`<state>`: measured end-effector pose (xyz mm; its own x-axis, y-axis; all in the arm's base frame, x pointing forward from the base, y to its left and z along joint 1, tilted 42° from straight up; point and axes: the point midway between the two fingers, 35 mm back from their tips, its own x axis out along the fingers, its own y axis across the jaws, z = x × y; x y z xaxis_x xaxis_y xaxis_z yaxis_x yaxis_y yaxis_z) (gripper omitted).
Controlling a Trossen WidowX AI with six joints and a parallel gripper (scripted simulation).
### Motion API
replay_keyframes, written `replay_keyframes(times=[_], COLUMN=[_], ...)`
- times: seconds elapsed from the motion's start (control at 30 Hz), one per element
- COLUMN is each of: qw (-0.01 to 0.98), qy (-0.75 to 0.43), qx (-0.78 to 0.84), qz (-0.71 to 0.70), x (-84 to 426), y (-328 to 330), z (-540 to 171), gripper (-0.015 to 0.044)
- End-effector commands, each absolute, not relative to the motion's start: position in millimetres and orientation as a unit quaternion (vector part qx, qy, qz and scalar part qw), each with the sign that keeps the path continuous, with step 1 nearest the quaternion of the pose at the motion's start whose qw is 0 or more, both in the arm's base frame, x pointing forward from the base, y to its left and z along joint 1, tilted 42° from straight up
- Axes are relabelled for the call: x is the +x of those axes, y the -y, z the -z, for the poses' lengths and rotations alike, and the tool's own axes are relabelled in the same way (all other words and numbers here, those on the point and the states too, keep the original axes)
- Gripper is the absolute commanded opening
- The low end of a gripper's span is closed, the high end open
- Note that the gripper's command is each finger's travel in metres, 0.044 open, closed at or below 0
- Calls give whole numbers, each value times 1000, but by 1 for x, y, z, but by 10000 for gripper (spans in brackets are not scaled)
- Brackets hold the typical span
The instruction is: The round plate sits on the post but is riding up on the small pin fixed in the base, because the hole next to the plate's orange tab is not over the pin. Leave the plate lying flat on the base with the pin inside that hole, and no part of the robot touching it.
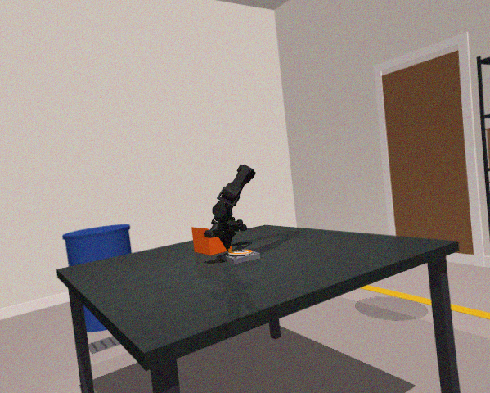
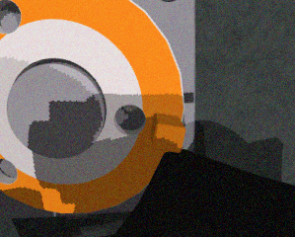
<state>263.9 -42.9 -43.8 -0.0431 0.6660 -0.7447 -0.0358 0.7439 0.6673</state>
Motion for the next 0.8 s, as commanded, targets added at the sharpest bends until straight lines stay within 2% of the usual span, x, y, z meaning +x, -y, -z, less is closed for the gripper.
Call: replay_keyframes(times=[0.0, 0.77], qw=[651, 650], qy=[-670, -670], qx=[233, 237], qz=[-271, -269], x=[266, 272], y=[44, 67], z=[45, 21], gripper=[0, 0])
